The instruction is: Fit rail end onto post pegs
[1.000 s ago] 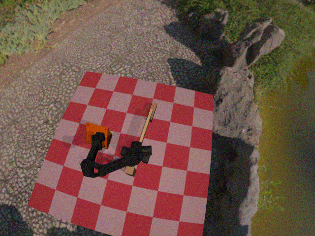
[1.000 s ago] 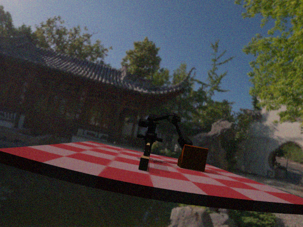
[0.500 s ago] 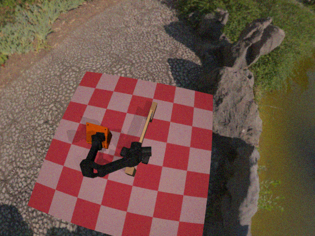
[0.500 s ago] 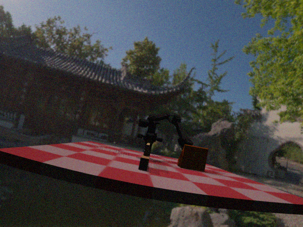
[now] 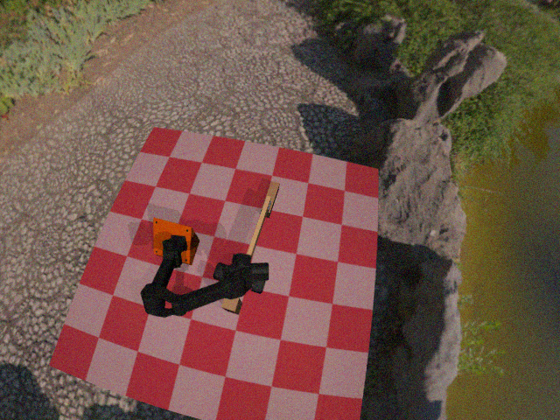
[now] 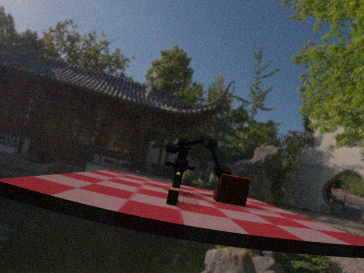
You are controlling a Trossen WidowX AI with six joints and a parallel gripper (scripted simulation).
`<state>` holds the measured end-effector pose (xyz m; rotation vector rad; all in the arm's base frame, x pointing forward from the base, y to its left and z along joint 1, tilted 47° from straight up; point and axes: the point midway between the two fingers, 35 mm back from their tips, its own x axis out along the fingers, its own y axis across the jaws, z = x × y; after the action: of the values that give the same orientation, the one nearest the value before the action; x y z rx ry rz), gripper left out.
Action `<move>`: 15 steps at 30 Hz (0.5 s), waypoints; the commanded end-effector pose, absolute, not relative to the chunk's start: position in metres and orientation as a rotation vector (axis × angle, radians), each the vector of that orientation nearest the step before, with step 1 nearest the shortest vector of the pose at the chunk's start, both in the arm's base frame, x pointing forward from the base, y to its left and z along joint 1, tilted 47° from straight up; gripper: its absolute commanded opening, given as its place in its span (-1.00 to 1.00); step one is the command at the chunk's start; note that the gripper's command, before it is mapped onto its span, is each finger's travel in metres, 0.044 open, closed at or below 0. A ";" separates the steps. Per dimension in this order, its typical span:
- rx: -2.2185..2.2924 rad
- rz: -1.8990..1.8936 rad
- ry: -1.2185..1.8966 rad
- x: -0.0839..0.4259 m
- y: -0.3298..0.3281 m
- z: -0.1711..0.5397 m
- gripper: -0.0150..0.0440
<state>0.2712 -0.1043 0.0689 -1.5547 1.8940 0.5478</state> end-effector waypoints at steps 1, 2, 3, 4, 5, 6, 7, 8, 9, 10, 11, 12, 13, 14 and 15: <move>-1.560 0.549 1.892 0.271 -0.105 0.071 -0.49; -1.560 0.549 1.892 0.271 -0.106 0.072 -0.49; -1.560 0.549 1.892 0.271 -0.106 0.072 -0.49; -1.560 0.549 1.892 0.271 -0.106 0.072 -0.49; -1.560 0.549 1.892 0.271 -0.106 0.072 -0.49; -1.560 0.549 1.892 0.271 -0.106 0.073 -0.49; -1.560 0.549 1.892 0.271 -0.107 0.073 -0.49; -1.560 0.549 1.892 0.271 -0.107 0.073 -0.49; -1.560 0.549 1.892 0.270 -0.107 0.073 -0.49; -1.560 0.549 1.892 0.270 -0.107 0.074 -0.49; -1.560 0.548 1.892 0.270 -0.107 0.074 -0.49; -1.560 0.548 1.892 0.270 -0.107 0.074 -0.49; -1.560 0.548 1.892 0.270 -0.108 0.074 -0.49; -1.560 0.548 1.892 0.270 -0.108 0.075 -0.49; -1.560 0.548 1.892 0.270 -0.108 0.075 -0.49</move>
<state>0.2703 -0.1072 0.0723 -1.5545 1.8938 0.5464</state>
